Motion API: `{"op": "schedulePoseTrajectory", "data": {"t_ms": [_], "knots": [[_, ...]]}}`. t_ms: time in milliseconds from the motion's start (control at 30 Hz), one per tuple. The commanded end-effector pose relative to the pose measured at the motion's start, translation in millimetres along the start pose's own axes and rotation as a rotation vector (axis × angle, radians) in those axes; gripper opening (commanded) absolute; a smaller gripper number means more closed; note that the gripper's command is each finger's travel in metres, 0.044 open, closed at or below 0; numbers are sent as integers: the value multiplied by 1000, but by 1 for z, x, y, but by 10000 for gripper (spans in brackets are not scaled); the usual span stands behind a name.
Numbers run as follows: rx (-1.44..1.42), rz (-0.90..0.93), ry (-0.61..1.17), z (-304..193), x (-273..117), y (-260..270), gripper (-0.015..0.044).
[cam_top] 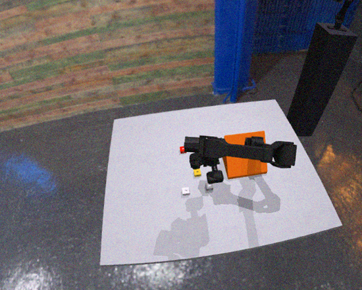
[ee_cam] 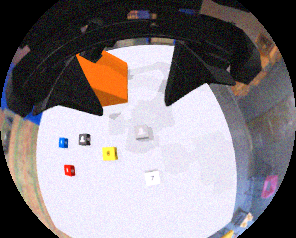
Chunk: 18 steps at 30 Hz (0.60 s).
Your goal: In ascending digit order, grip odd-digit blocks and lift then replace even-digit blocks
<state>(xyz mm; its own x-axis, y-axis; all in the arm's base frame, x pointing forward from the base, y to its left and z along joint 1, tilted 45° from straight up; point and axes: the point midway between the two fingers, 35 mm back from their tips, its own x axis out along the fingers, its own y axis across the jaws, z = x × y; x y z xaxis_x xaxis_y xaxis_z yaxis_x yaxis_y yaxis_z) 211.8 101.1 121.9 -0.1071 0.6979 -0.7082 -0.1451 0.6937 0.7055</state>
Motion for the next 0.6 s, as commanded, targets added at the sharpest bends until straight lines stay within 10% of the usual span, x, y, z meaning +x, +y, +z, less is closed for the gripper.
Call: {"op": "schedulePoseTrajectory", "data": {"t_ms": [0, 567], "knots": [[5, 6, -1, -1, 0, 1, 400], [0, 6, -6, 108, -1, 11, 400]]}}
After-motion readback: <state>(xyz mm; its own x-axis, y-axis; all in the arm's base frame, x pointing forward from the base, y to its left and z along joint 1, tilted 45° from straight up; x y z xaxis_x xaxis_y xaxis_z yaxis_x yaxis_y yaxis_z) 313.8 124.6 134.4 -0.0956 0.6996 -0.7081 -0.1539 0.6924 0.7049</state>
